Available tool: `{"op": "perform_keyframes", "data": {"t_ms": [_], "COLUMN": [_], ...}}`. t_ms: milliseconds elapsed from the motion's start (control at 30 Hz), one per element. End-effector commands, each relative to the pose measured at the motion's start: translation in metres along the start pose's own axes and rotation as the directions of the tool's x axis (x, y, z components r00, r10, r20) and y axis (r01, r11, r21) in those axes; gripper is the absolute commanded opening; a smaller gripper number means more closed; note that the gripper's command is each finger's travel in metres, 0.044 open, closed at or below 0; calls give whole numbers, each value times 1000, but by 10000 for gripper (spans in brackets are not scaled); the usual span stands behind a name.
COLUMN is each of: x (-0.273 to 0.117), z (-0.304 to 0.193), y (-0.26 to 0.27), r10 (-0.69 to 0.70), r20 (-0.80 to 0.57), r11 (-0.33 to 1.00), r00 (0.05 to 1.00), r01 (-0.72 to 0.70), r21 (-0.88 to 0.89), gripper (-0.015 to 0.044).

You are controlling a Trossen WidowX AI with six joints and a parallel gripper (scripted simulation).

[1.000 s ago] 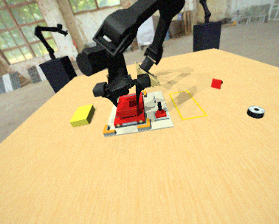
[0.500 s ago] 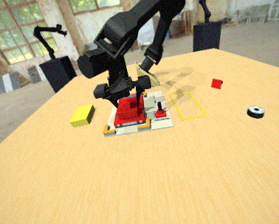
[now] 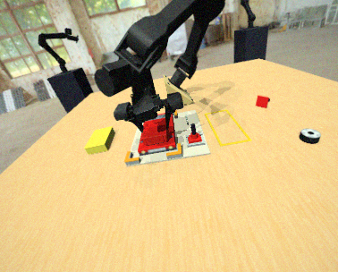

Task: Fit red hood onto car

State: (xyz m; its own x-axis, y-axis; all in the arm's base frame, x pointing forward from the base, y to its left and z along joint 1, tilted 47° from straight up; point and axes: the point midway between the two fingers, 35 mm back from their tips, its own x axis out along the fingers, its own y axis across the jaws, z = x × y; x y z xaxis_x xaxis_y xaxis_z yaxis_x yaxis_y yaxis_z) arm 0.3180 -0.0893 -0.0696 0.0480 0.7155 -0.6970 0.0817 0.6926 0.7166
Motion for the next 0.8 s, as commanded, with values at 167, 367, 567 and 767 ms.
{"op": "perform_keyframes", "data": {"t_ms": [167,367,567,767], "x": [0,0,-4,-47], "z": [0,0,0,2], "y": [0,0,0,-2], "r10": [0,0,0,1], "r20": [0,0,0,0], "r11": [1000,1000,1000,1000], "r00": [1000,1000,1000,1000], "r01": [0,0,0,-1], "r21": [0,0,0,1], "gripper": [236,394,440,440]}}
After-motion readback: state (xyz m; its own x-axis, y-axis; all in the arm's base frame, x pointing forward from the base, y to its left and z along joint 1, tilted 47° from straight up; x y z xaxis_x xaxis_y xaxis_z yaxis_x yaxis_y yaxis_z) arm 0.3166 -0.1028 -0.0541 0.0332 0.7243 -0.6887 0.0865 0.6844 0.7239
